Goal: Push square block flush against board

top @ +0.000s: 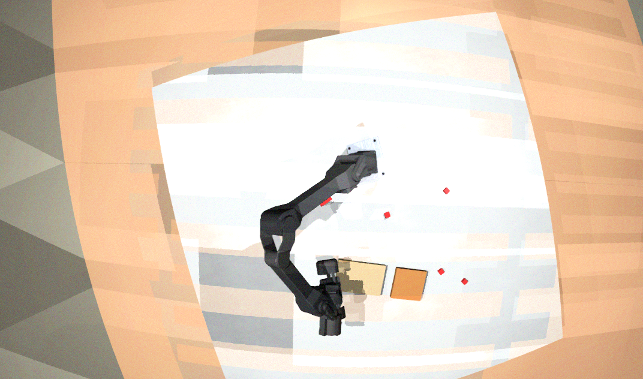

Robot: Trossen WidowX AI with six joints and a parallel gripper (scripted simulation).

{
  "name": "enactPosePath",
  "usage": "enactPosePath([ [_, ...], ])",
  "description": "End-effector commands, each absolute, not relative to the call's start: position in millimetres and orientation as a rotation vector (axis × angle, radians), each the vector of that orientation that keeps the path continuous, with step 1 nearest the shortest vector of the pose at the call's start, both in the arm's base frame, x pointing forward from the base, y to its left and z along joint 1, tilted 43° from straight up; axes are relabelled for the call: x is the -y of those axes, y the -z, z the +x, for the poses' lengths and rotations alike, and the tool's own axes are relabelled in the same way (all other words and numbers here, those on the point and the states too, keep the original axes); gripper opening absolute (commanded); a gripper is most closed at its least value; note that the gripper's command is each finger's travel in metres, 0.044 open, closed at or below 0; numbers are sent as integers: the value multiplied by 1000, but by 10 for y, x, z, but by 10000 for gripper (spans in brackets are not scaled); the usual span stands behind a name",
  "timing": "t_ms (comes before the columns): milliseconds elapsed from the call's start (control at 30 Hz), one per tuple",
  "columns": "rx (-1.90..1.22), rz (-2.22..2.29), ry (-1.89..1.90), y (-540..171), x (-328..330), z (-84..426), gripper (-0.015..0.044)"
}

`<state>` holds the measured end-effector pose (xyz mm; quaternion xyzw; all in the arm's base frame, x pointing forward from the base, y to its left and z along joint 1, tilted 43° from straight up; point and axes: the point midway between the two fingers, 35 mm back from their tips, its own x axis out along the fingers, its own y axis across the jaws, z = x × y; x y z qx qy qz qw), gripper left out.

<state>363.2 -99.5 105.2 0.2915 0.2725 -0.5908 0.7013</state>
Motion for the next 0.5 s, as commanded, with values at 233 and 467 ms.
enactPosePath([
  [233,-413,898,1417,-1059,1078,3363,0],
  [467,-412,897,1417,-751,1366,3435,0],
])
